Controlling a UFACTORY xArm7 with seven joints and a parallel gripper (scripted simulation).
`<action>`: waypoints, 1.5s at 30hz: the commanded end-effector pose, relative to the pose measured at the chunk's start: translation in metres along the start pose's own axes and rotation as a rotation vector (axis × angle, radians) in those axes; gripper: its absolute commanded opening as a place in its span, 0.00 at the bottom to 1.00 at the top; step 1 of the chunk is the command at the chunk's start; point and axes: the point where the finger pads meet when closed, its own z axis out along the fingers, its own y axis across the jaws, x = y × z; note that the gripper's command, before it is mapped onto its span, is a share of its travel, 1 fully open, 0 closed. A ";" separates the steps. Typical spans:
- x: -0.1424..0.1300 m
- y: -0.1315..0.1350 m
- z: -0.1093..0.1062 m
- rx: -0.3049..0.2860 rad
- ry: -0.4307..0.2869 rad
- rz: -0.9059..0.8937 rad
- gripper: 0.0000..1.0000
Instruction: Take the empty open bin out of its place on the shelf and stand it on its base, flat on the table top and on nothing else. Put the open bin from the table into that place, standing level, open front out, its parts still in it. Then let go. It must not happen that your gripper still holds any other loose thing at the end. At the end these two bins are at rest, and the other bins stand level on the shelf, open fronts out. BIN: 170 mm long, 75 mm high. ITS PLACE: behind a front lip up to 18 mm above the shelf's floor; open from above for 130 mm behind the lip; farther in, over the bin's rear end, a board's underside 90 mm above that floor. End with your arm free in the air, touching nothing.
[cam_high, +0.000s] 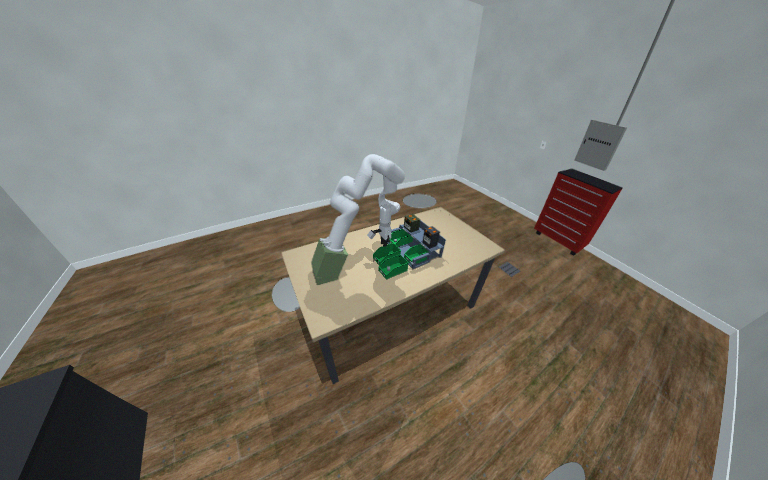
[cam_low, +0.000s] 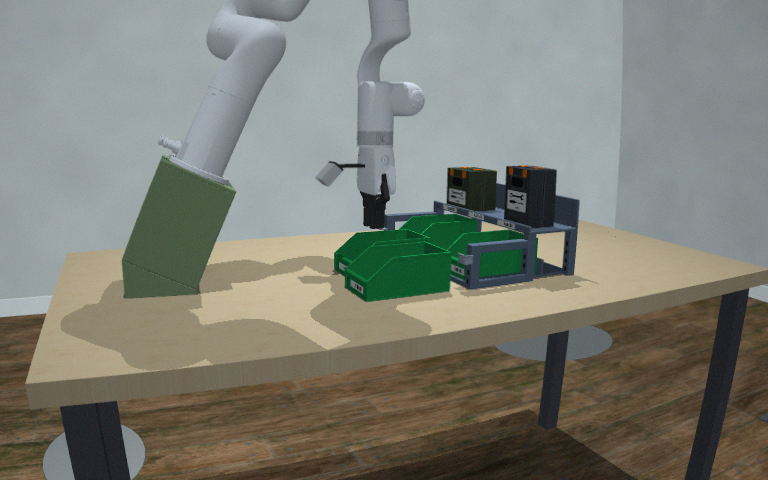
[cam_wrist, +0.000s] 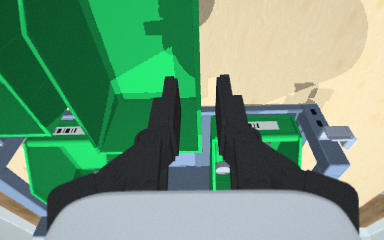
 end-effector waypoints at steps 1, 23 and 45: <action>-0.001 0.000 0.000 -0.001 -0.001 0.000 0.26; -0.002 0.000 0.000 -0.001 -0.001 0.000 0.26; -0.002 0.000 0.005 -0.001 -0.001 0.000 0.26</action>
